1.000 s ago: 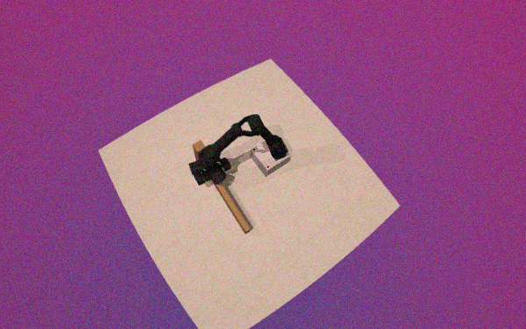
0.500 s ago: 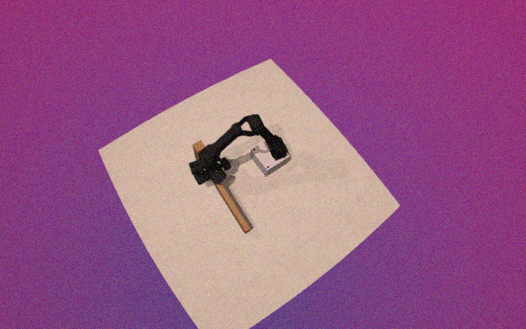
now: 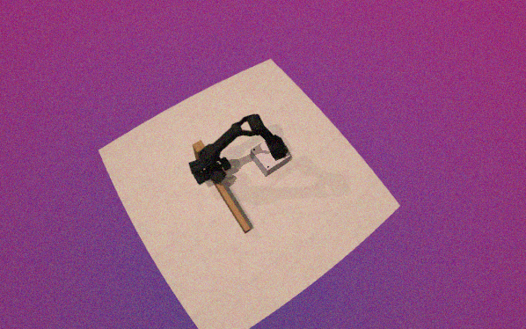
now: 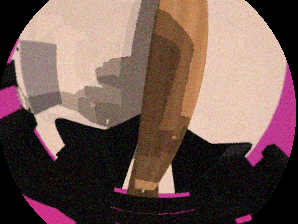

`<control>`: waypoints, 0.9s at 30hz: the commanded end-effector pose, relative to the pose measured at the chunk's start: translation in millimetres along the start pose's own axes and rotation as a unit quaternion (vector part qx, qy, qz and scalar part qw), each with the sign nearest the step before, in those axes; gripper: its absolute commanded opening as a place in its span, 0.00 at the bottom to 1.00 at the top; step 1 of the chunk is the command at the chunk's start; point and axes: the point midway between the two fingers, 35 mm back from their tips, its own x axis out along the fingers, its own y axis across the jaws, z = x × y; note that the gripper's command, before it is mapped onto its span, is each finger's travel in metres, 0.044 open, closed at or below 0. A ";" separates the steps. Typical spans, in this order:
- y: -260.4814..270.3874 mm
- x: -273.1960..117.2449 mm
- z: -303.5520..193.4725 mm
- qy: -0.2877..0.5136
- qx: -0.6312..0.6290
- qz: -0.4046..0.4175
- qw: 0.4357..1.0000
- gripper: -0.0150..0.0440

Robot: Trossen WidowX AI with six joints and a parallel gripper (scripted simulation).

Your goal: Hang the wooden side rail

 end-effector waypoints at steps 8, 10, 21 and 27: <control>-2.8 -2.7 -1.9 0.001 -0.001 -0.002 1.000 0.25; -3.1 -2.7 -2.1 0.001 -0.001 -0.002 1.000 0.25; -2.5 -2.0 -3.4 0.001 -0.002 -0.002 1.000 0.25; -2.0 -1.3 -4.1 0.001 -0.002 -0.002 1.000 0.25</control>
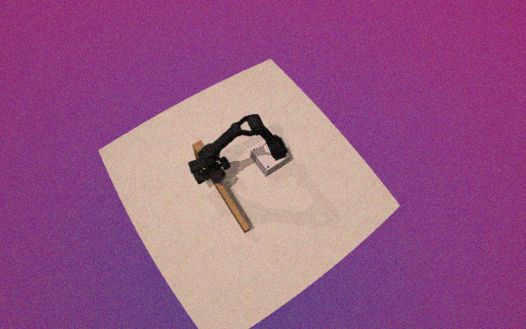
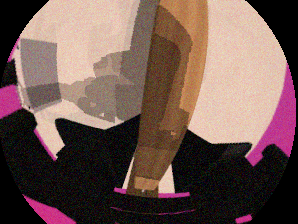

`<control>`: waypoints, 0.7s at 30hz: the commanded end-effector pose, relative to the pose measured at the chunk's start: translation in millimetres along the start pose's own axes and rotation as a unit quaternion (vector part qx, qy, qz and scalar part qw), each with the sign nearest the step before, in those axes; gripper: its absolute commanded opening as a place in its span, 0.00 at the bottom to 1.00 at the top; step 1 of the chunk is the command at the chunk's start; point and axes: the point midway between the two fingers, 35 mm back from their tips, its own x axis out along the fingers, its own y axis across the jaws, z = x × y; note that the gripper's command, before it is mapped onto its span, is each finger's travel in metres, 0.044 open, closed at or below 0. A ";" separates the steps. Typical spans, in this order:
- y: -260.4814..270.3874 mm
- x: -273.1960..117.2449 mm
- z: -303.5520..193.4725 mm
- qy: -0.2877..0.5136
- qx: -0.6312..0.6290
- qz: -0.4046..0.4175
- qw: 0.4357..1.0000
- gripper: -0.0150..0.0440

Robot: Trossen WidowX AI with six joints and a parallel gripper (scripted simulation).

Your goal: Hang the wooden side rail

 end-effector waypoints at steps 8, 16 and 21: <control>-0.5 0.0 -1.8 0.001 -0.001 -0.003 1.000 0.25; -0.1 -0.4 -2.7 0.001 -0.001 -0.003 1.000 0.25; -0.7 -1.0 -3.2 0.001 -0.001 -0.003 1.000 0.25</control>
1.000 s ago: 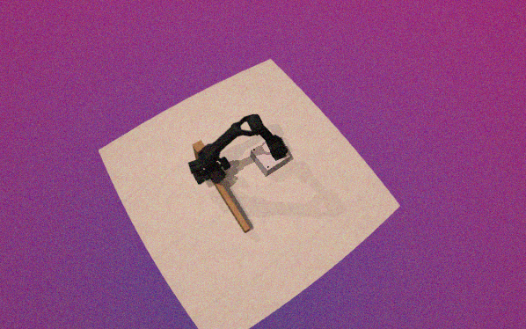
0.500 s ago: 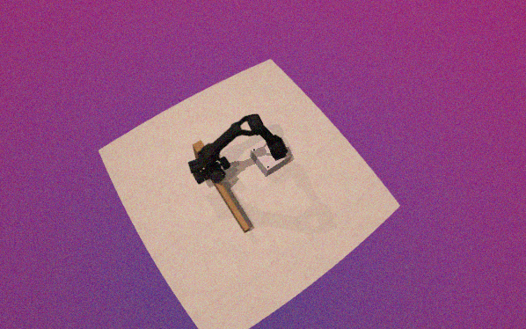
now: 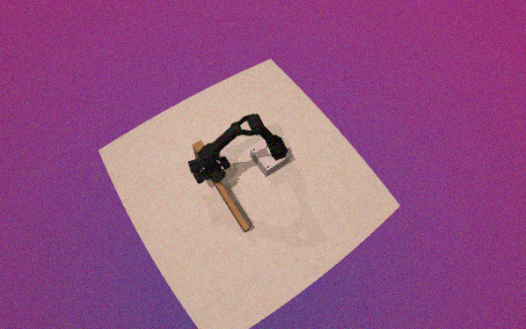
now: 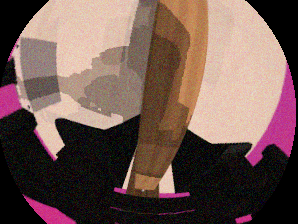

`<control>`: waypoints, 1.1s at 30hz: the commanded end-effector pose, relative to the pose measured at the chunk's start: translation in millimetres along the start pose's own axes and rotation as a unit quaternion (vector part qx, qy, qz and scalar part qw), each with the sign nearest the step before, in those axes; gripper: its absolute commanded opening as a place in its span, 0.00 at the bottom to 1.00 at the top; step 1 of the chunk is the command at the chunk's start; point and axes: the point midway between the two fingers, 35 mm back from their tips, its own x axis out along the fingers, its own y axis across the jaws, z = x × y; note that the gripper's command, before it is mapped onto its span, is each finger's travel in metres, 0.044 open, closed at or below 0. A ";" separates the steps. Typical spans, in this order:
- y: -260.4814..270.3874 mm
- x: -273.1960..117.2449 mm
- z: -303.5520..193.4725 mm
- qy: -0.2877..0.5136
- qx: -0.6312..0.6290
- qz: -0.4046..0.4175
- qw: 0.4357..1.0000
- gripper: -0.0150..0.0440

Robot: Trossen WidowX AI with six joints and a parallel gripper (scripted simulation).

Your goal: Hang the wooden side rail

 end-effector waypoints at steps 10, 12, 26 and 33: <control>-2.4 -2.9 -2.1 0.001 -0.001 -0.002 1.000 0.25; -2.7 -3.1 -2.3 0.001 -0.001 -0.002 1.000 0.25; -2.7 -2.4 -3.9 0.001 -0.001 -0.002 1.000 0.25; -2.1 -1.6 -4.7 0.001 -0.001 -0.002 1.000 0.25</control>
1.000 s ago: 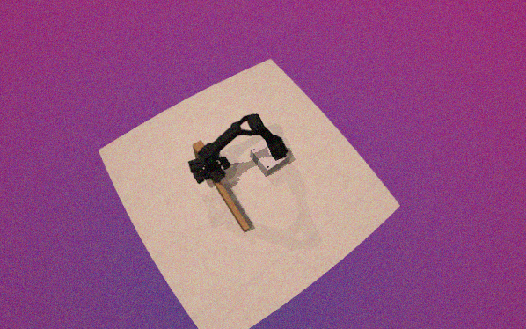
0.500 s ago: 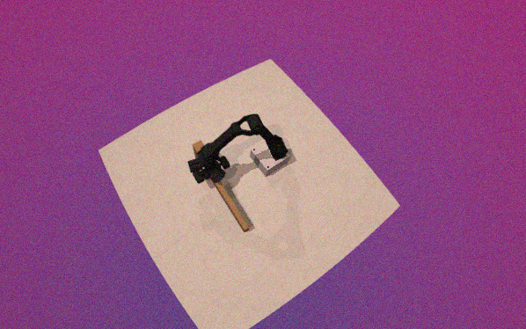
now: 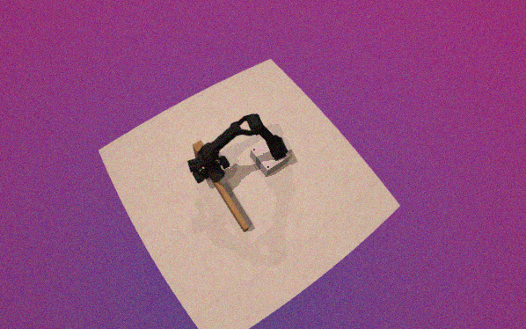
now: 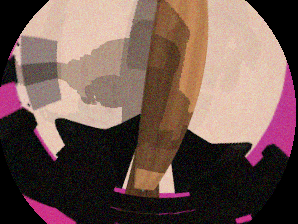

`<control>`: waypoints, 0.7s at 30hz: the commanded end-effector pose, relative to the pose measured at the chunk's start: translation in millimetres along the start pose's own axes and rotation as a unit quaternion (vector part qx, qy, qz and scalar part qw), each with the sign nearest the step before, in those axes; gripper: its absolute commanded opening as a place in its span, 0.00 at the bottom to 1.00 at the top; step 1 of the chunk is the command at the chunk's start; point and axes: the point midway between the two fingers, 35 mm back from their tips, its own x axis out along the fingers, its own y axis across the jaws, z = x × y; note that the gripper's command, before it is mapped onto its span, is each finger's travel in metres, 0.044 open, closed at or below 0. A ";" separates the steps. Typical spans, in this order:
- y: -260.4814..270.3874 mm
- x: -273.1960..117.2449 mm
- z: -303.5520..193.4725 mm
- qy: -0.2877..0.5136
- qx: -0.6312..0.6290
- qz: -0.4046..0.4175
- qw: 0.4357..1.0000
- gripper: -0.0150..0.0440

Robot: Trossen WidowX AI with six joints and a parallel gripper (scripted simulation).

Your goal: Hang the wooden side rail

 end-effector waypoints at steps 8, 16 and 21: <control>-0.5 0.1 -1.8 0.001 -0.001 -0.003 1.000 0.25; 0.0 -0.3 -2.7 0.001 -0.001 -0.003 1.000 0.25; -0.6 -0.9 -3.3 0.001 -0.001 -0.003 1.000 0.25</control>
